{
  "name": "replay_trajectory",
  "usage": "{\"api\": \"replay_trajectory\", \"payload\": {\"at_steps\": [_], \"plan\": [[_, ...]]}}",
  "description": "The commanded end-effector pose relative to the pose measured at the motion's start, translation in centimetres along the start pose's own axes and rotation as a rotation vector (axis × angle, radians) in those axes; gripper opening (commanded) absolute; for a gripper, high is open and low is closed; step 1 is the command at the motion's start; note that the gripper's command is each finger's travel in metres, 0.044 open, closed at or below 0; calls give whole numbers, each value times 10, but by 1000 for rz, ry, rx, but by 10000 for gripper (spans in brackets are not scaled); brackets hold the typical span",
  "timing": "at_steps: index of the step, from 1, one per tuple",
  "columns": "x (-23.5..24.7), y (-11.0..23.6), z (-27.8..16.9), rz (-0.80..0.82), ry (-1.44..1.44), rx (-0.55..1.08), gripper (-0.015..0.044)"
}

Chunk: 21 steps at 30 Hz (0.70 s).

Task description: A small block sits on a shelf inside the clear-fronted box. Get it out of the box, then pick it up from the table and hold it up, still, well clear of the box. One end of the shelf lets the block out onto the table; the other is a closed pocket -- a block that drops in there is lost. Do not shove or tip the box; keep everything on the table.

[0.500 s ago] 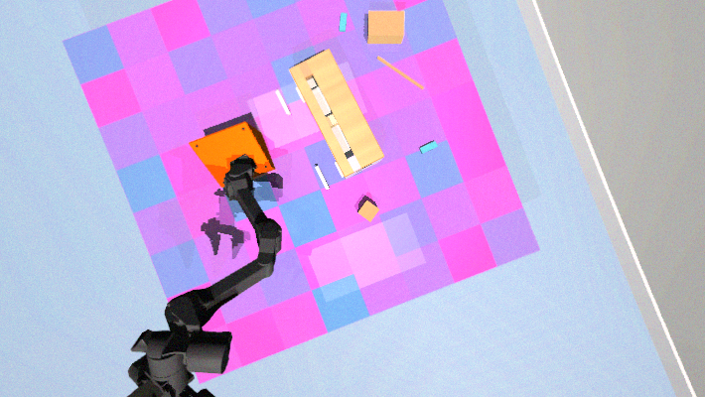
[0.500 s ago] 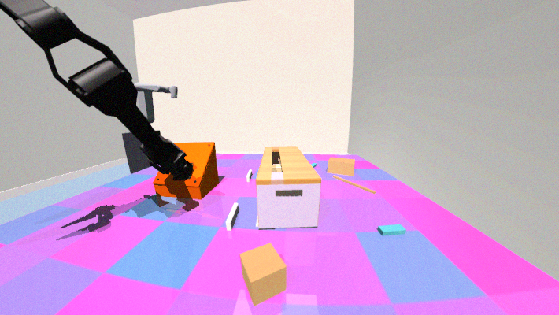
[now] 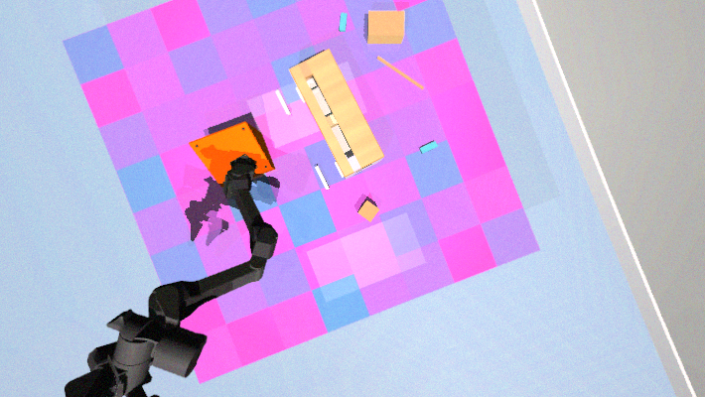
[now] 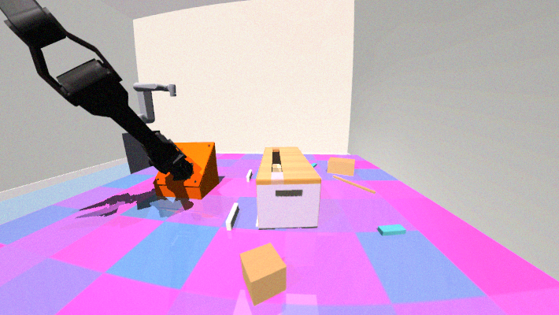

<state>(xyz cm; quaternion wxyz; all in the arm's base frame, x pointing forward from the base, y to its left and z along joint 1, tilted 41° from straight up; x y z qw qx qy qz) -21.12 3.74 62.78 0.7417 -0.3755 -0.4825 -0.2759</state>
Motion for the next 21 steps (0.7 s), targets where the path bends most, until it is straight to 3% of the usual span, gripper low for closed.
{"api": "replay_trajectory", "payload": {"at_steps": [1,13,21], "plan": [[-19,14,48,8,-120,-157,400],[-71,108,167,70,-396,-683,400],[-100,184,205,73,-449,-944,400]]}}
Point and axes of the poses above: the point midway between the two fingers, 35 mm back from their tips, its own y axis back along the fingers, its own x axis across the jaws, z = x × y, the point moved 2 cm from there along y, back along the fingers, and after that the axes turned 14 degrees about -y, right-handed, at the moved point
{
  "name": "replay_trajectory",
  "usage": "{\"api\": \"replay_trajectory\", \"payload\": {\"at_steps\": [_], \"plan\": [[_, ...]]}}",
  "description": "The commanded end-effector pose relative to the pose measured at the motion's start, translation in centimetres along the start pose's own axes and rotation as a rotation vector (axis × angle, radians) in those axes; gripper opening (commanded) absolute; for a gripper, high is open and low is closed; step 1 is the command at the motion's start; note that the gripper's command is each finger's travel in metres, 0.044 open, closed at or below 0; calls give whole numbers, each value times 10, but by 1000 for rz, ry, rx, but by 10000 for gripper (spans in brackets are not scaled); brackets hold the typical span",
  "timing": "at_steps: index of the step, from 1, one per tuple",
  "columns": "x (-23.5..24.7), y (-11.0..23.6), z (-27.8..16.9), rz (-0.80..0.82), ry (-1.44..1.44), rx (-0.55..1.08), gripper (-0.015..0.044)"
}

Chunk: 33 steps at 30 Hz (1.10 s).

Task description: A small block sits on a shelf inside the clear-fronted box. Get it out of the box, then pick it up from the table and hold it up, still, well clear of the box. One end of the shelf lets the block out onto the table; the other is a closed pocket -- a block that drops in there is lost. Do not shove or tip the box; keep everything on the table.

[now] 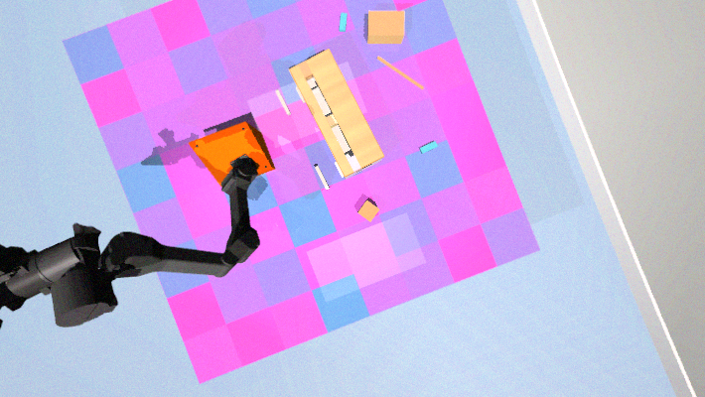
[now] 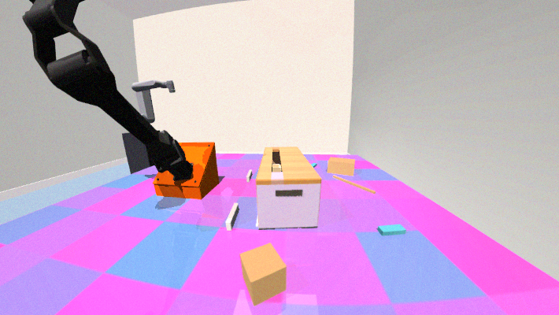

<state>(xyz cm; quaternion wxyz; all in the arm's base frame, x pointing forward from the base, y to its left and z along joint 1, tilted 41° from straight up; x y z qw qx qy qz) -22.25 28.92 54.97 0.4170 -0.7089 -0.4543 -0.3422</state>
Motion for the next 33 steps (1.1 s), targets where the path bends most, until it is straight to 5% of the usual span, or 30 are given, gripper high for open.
{"api": "replay_trajectory", "payload": {"at_steps": [1,14,24,33], "plan": [[-1,10,41,18,-47,-126,400],[-18,105,209,141,-382,-733,400],[-57,238,302,260,-655,-1249,400],[-113,373,331,347,-906,-1714,400]]}}
Point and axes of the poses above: the point midway between the two fingers, 35 mm back from their tips, its own y axis back along the fingers, its own x axis across the jaws, z = x × y, the point moved 2 cm from there along y, back along the fingers, and after that the axes turned 14 degrees about -y, right-handed, at the moved point
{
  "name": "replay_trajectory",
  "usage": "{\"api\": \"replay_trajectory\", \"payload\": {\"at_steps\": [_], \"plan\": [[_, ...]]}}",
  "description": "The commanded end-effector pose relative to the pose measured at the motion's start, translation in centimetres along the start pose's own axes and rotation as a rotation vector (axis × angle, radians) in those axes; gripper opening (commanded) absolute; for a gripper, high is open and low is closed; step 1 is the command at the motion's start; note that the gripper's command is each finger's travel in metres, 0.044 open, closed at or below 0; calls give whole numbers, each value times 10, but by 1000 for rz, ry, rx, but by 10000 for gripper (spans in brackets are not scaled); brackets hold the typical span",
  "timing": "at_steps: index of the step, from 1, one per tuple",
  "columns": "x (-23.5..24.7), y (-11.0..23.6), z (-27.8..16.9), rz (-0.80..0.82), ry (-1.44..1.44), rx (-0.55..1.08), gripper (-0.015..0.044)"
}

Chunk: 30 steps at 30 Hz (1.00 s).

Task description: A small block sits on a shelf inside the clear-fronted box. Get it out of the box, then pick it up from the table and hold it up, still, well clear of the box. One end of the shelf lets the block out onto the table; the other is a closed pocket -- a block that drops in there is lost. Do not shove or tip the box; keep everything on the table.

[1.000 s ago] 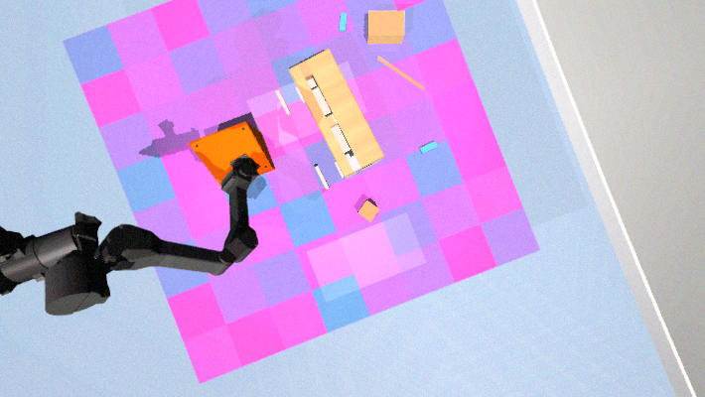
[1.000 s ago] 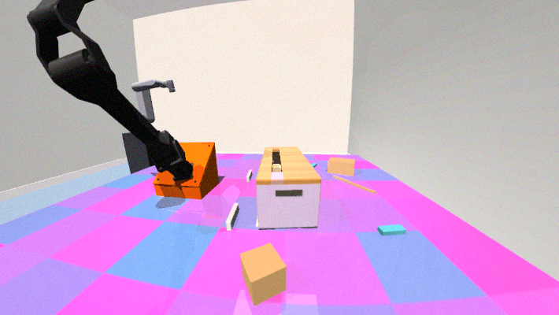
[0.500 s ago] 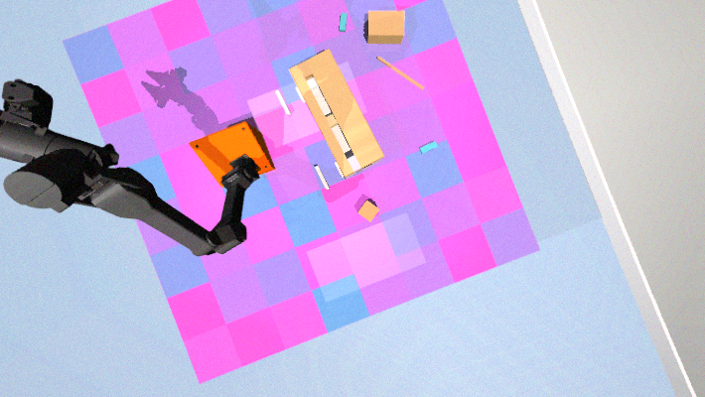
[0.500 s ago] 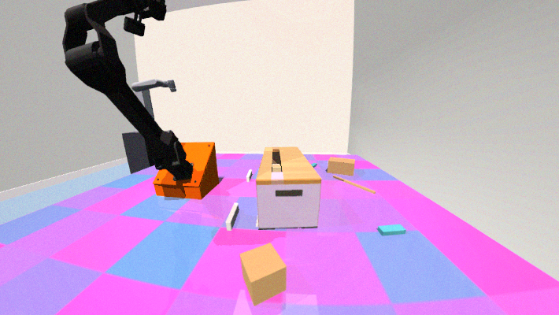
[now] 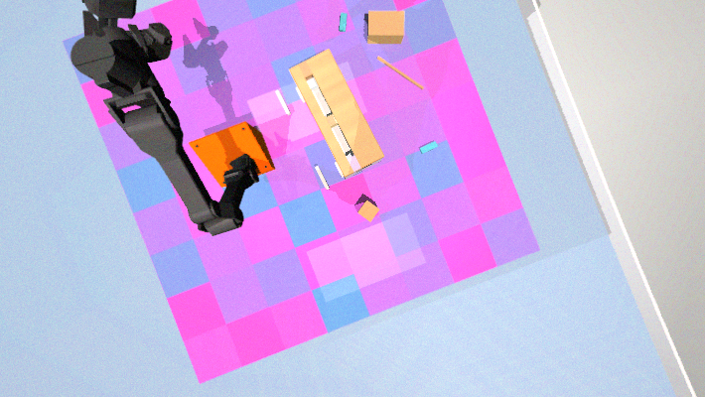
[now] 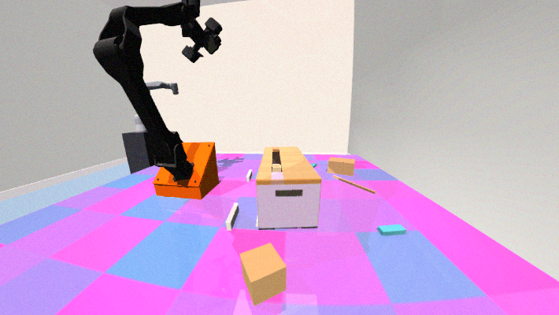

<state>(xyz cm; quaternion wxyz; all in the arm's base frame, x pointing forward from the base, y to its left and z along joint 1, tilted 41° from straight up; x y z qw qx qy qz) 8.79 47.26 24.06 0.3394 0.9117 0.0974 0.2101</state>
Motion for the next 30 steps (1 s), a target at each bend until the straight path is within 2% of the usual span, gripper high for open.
{"api": "replay_trajectory", "payload": {"at_steps": [1,7,13,23,28,30], "plan": [[19,-10,60,29,-101,-200,400],[40,-7,156,52,-255,-502,400],[46,15,248,48,-401,-817,400],[25,96,381,-66,-587,-1416,400],[7,149,427,-201,-631,-1705,400],[3,163,436,-241,-636,-1773,400]]}}
Point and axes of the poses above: the point midway between the two fingers, 35 mm back from their tips, its own y axis back along the fingers, its own x axis across the jaws, z = x × y, the point moved 2 cm from there along y, back along the fingers, and after that the axes turned 14 degrees about -y, right-handed, at the moved point
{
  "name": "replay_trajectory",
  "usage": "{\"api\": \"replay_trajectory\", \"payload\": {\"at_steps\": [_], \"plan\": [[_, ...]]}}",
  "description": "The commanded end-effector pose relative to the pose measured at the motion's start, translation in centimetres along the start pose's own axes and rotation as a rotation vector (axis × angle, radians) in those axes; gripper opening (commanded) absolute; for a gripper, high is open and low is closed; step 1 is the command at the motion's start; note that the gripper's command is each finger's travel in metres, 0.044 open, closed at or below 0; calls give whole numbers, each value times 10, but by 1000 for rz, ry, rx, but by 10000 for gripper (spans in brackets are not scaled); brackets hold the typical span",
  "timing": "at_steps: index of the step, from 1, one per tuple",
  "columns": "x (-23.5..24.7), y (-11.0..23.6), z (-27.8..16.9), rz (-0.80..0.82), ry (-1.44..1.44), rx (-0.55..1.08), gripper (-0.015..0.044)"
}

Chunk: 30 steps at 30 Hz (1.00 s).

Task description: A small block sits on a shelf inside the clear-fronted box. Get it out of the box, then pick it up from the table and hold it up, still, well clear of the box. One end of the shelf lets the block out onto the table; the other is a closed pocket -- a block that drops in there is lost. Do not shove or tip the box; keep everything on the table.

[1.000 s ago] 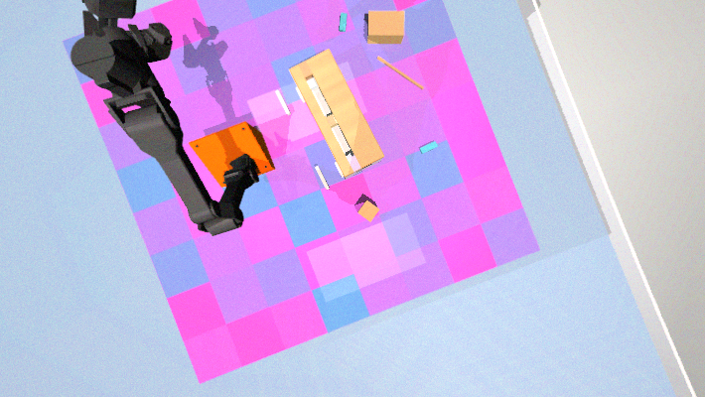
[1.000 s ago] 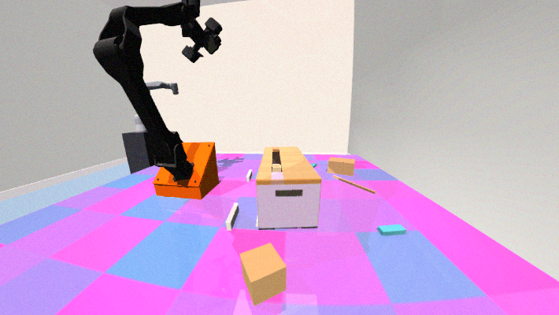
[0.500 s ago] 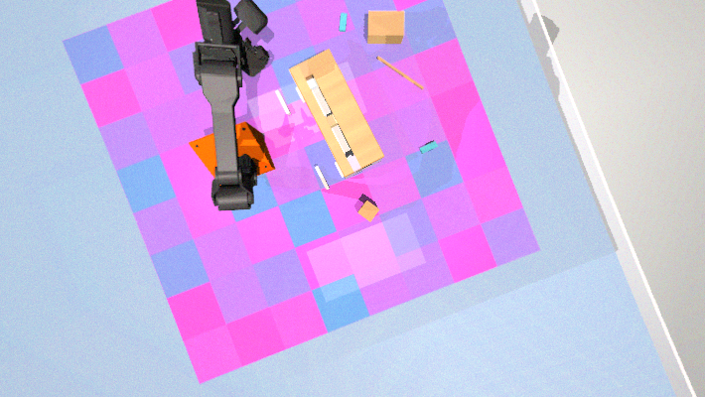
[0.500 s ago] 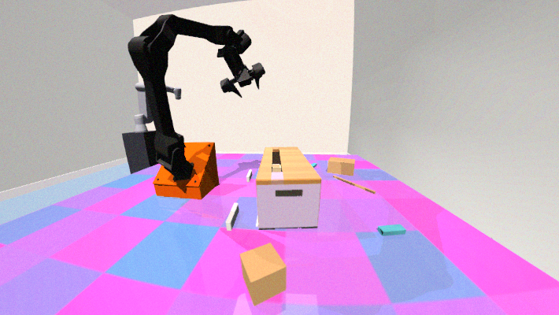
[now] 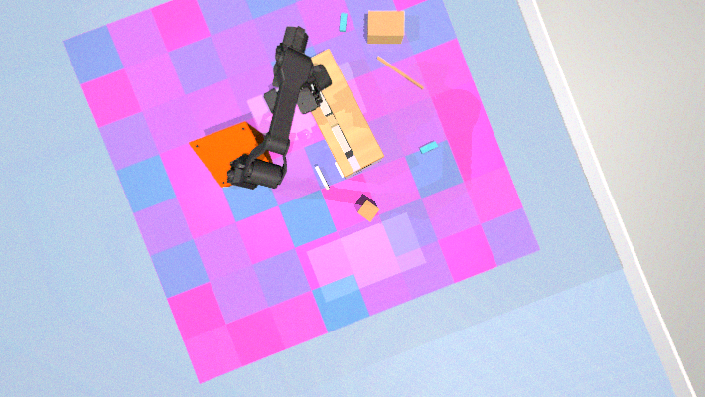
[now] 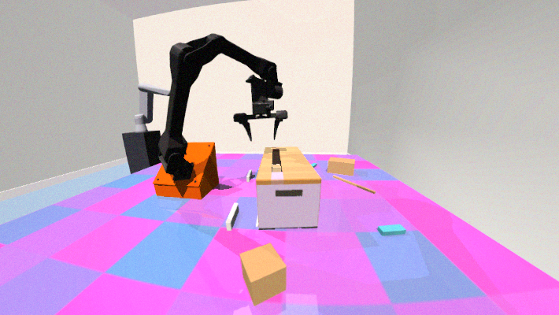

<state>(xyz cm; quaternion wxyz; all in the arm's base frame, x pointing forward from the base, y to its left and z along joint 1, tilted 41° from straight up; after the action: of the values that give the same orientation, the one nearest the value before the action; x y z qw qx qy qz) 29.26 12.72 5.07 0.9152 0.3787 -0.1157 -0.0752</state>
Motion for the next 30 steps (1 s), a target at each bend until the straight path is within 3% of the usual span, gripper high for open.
{"api": "replay_trajectory", "payload": {"at_steps": [1,30], "plan": [[7,-20,21,-17,15,-139,400],[7,-57,20,-16,15,-138,400]]}}
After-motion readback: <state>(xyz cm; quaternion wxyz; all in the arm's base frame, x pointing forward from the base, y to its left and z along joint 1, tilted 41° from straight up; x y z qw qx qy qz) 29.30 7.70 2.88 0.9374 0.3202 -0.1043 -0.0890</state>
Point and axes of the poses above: the point midway between the two fingers, 35 mm back from their tips, its own y axis back along the fingers, its own x axis across the jaws, z = x × y, the point moved 2 cm from there along y, back along the fingers, and after that the axes turned 14 degrees about -y, right-handed, at the moved point
